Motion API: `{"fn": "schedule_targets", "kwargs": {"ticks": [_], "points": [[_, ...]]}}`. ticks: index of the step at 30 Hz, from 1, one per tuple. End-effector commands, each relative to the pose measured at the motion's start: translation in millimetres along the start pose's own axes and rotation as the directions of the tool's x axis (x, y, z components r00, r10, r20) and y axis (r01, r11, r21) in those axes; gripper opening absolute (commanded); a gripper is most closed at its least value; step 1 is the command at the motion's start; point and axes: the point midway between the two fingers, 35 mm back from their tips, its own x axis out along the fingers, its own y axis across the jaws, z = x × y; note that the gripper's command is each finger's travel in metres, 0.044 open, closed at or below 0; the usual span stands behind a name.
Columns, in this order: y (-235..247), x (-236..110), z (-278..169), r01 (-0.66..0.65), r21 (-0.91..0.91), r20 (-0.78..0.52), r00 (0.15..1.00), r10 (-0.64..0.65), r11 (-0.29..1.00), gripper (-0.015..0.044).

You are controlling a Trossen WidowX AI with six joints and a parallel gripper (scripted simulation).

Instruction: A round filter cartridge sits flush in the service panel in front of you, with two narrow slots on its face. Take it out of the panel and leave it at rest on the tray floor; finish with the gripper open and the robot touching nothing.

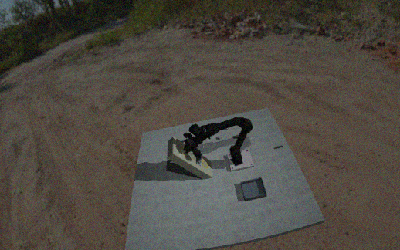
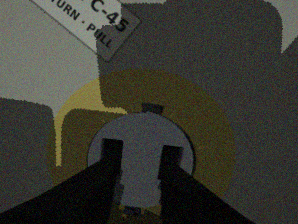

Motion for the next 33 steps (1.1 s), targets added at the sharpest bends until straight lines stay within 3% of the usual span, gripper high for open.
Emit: {"fn": "schedule_targets", "kwargs": {"ticks": [1,33], "points": [[-0.2,0.9,0.0,-0.001,-0.002,-0.003,1.000,0.001,1.000,0.0092],[-0.4,10.7,0.3,0.000,-0.002,-0.002,1.000,0.000,1.000,0.0092]]}}
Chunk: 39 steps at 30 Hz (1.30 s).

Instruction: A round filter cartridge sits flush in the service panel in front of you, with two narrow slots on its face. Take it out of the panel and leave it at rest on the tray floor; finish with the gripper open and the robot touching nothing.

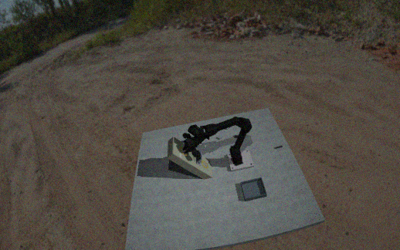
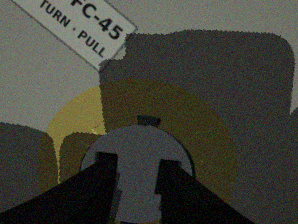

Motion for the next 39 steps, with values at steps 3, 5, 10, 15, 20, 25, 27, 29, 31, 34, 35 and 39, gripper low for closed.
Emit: {"fn": "schedule_targets", "kwargs": {"ticks": [3,5,10,15,20,25,27,29,31,34,35,39], "points": [[0.8,3.9,-2.6,-0.002,-0.001,-0.011,1.000,0.002,1.000,0.0092],[0.8,3.9,-2.6,-0.002,-0.001,-0.011,1.000,0.002,1.000,0.0092],[0.7,5.8,-2.5,-0.002,-0.001,-0.011,1.000,0.002,1.000,0.0092],[0.7,7.2,-2.5,-0.002,-0.001,-0.010,1.000,0.002,1.000,0.0092],[0.7,8.9,-2.6,-0.002,-0.001,-0.010,1.000,0.002,1.000,0.0092],[0.7,10.7,-2.6,-0.002,-0.001,-0.010,1.000,0.002,1.000,0.0092],[0.7,11.2,-2.6,-0.002,-0.001,-0.010,1.000,0.002,1.000,0.0092],[0.7,11.9,-2.6,-0.002,-0.001,-0.010,1.000,0.002,1.000,0.0092],[0.7,12.4,-2.6,-0.002,-0.001,-0.010,1.000,0.002,1.000,0.0092],[0.2,6.4,-0.7,0.000,0.000,-0.002,1.000,0.000,1.000,0.0086],[0.2,6.4,-0.7,0.000,0.000,-0.002,1.000,0.000,1.000,0.0079],[0.2,6.4,-0.7,0.000,0.000,-0.002,1.000,0.000,1.000,0.0052]]}}
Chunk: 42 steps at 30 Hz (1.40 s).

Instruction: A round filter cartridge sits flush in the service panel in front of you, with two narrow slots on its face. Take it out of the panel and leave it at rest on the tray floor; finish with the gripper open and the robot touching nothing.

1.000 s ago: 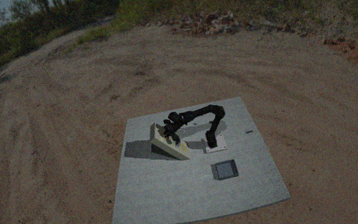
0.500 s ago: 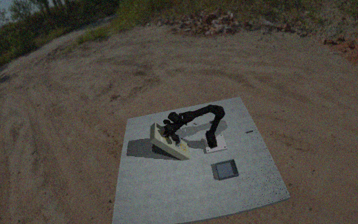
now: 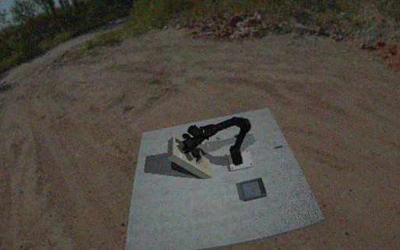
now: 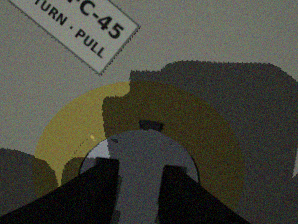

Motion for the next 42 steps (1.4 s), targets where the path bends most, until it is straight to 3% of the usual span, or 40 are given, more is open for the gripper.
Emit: {"fn": "schedule_targets", "kwargs": {"ticks": [1,4,8,21,31,42], "points": [[-0.8,-0.1,0.1,0.003,0.001,0.001,1.000,-0.003,1.000,0.0046],[-0.8,-0.1,0.1,0.003,0.001,0.001,1.000,-0.003,1.000,0.0006],[-0.8,1.0,-0.2,0.003,-0.017,-0.001,1.000,-0.003,1.000,0.0000],[-0.4,6.5,-1.7,-0.001,-0.425,-0.007,1.000,-0.002,0.905,0.0000],[-0.3,7.0,-1.8,-0.004,-0.708,-0.007,1.000,-0.002,0.706,0.0000],[-0.3,7.4,-1.8,-0.006,-0.921,-0.007,1.000,-0.002,0.390,0.0000]]}}
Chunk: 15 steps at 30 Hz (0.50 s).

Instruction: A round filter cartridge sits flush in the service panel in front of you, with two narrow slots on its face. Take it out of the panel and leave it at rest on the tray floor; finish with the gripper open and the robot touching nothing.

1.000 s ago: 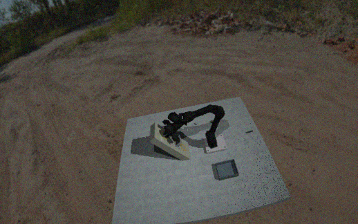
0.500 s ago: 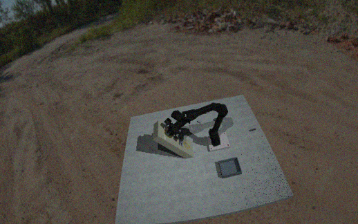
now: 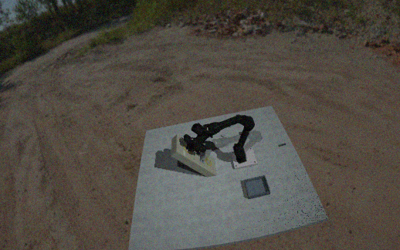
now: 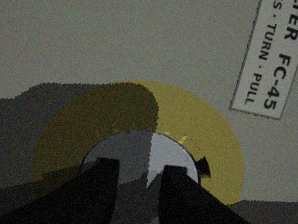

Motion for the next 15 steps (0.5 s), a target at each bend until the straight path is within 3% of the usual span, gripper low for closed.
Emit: {"fn": "schedule_targets", "kwargs": {"ticks": [1,15], "points": [[-0.3,7.1,-2.0,-0.002,-0.131,-0.010,1.000,0.001,0.991,0.0000],[-0.3,7.5,-2.0,-0.006,-0.542,-0.010,1.000,0.001,0.840,0.0000]]}}
